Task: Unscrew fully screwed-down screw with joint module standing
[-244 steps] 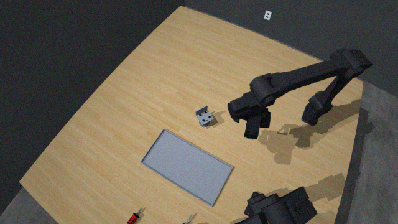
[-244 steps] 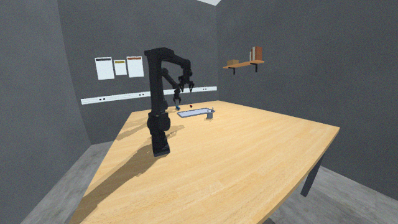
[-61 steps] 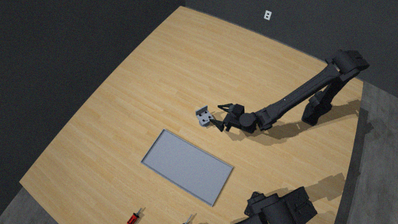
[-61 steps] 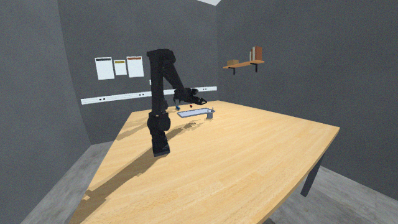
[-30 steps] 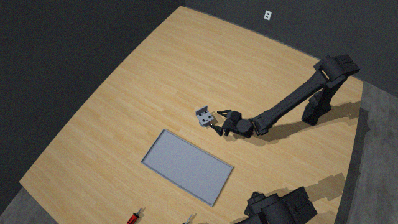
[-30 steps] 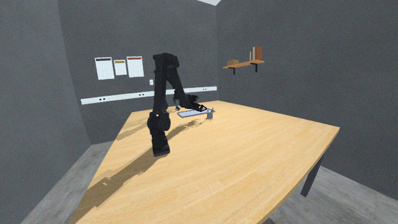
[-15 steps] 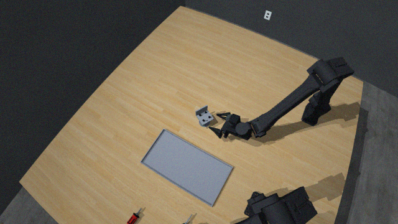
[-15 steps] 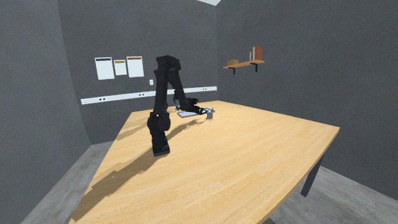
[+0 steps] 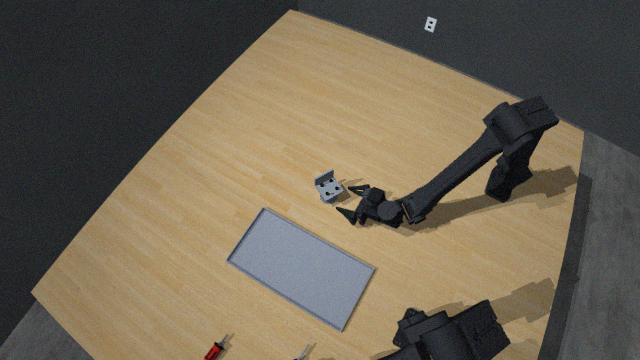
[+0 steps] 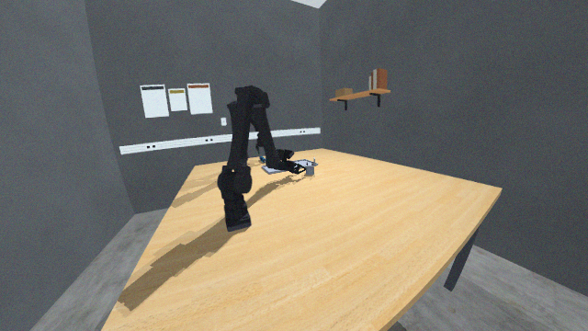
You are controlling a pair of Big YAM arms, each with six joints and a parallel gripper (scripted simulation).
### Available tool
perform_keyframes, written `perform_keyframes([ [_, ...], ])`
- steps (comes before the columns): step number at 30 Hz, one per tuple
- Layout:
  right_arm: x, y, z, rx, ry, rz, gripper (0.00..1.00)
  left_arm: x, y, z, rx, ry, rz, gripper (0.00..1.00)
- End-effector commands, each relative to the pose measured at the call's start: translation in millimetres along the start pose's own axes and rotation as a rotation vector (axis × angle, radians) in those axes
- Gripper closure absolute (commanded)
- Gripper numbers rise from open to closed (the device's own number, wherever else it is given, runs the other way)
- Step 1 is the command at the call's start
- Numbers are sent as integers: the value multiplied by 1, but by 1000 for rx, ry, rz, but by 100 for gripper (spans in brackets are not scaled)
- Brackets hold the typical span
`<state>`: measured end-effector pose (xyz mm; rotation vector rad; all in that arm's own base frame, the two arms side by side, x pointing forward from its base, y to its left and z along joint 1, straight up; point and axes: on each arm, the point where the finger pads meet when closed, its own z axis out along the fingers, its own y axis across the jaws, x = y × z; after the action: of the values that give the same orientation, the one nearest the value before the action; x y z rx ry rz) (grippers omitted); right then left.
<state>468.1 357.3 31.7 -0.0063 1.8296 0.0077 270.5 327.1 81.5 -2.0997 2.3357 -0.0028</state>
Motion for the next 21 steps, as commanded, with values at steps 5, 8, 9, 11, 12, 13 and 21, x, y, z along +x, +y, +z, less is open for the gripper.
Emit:
perform_keyframes([
  [5,7,-8,7,12,-2,11,14,-11,-6,-11,17,-29,-16,35],
  [8,8,-6,8,11,-4,14,14,-11,-6,-11,17,-29,-16,35],
  [9,8,-6,8,11,-5,15,14,-11,-6,-11,17,-29,-16,35],
  [11,10,-5,9,11,-4,13,14,-11,-6,-11,17,-29,-16,35],
  [12,10,-5,10,10,-6,16,14,-11,-6,-11,17,-29,-16,35],
  [13,9,-4,10,9,-9,19,14,-11,-6,-11,17,-29,-16,35],
  [21,14,-5,11,16,9,3,14,-11,-6,-11,17,-29,-16,35],
])
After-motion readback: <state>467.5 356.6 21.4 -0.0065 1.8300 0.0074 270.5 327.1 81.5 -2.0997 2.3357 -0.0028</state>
